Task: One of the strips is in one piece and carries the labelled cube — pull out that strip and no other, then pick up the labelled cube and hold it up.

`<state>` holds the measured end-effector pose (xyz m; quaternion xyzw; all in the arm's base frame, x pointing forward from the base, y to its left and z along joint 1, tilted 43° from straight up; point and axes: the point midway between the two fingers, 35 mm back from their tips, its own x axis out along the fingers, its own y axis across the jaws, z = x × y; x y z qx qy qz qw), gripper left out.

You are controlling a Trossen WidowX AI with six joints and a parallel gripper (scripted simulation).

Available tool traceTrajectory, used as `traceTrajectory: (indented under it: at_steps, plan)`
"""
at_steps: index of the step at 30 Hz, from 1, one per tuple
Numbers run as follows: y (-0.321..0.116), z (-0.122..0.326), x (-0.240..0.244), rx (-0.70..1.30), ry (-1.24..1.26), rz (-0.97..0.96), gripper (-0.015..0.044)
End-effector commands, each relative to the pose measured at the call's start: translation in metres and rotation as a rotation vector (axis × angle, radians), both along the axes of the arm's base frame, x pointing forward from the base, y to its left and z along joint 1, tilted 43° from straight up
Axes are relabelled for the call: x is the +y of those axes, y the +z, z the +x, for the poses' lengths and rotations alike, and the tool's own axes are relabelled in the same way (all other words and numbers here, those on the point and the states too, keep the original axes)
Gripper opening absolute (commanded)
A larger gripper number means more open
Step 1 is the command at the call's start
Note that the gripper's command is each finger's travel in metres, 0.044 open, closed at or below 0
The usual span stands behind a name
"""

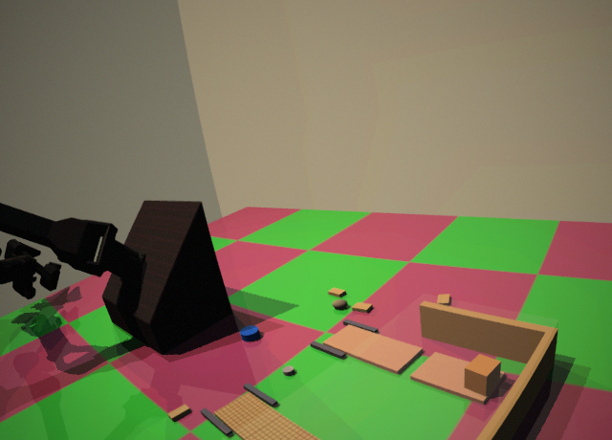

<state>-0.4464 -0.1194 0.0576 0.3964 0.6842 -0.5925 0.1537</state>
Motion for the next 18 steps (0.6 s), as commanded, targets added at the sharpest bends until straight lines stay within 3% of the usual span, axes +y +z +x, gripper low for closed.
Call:
traceTrajectory:
  at_steps: [1, 18]
  plan:
    - [0.027, 0.004, -0.036, 0.096, 0.004, -0.133, 0.0400]
    - [0.126, 0.061, -0.155, 0.308, 0.060, -0.642, 0.0400]
